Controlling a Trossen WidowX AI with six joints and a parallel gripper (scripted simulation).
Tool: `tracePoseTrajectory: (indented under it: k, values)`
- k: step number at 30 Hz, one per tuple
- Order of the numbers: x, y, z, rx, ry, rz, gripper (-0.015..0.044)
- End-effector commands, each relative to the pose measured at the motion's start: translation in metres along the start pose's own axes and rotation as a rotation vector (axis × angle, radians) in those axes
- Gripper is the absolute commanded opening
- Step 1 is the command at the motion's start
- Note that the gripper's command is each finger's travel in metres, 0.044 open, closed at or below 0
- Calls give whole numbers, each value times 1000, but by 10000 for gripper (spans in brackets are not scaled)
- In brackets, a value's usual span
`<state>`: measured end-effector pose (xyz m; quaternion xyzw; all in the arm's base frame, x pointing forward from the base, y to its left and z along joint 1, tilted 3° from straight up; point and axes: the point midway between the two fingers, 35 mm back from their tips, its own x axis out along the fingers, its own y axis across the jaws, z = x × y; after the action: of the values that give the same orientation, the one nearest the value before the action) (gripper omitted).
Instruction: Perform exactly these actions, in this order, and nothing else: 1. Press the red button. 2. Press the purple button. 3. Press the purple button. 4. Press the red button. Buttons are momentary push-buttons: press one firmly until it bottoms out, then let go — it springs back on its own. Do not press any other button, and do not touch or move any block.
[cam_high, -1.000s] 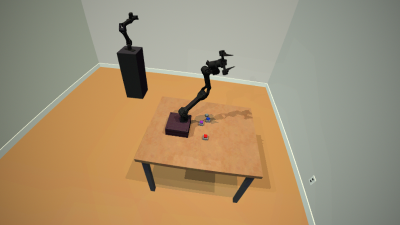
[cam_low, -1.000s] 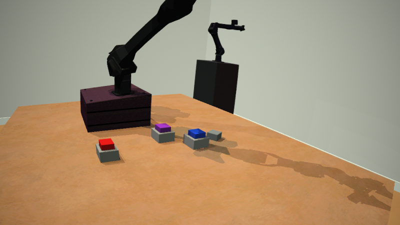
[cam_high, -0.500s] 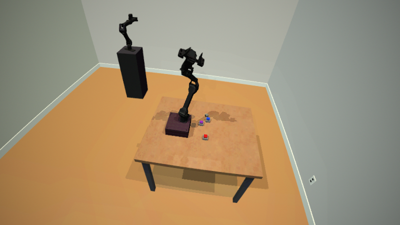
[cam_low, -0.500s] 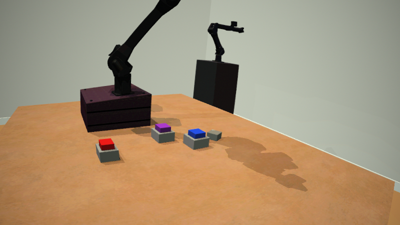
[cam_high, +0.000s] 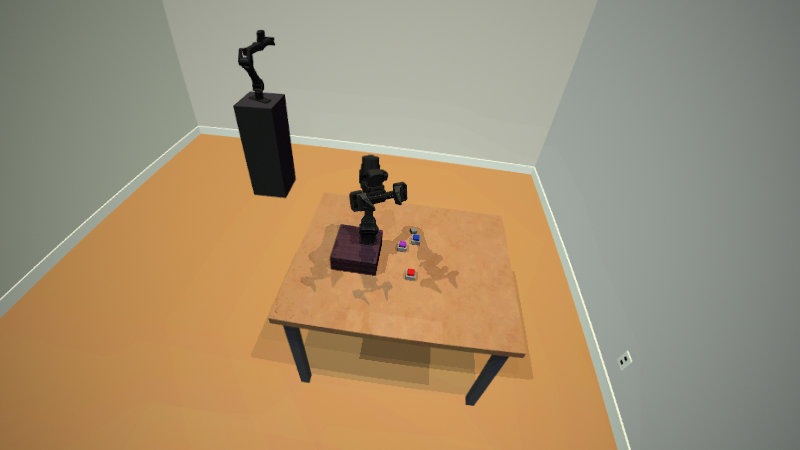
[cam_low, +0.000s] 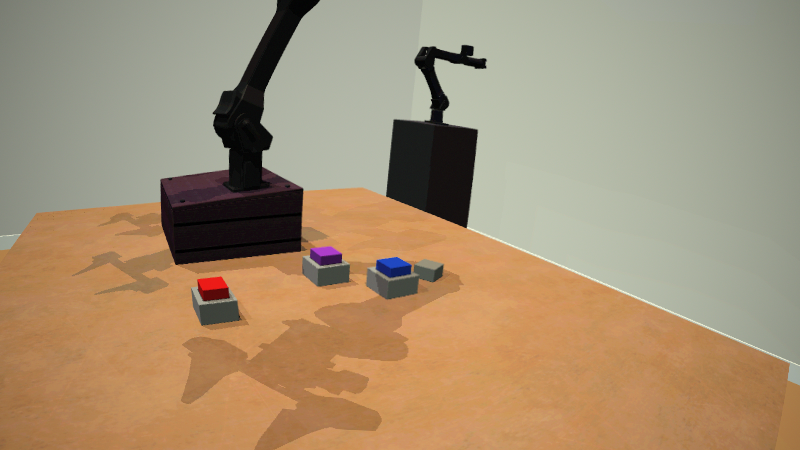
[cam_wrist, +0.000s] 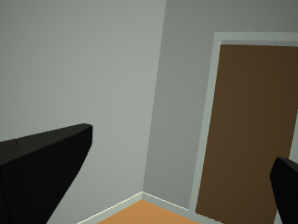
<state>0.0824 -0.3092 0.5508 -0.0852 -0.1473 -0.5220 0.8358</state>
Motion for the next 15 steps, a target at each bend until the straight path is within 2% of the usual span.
tracePoseTrajectory:
  k: [1,5,8,15]
  values:
    - [15,23,-72,24,209,51,400]
    - [16,62,-154,15,459,139,400]
    - [2,96,-212,-21,648,223,400]
    - [-76,171,-326,-208,1082,477,400]
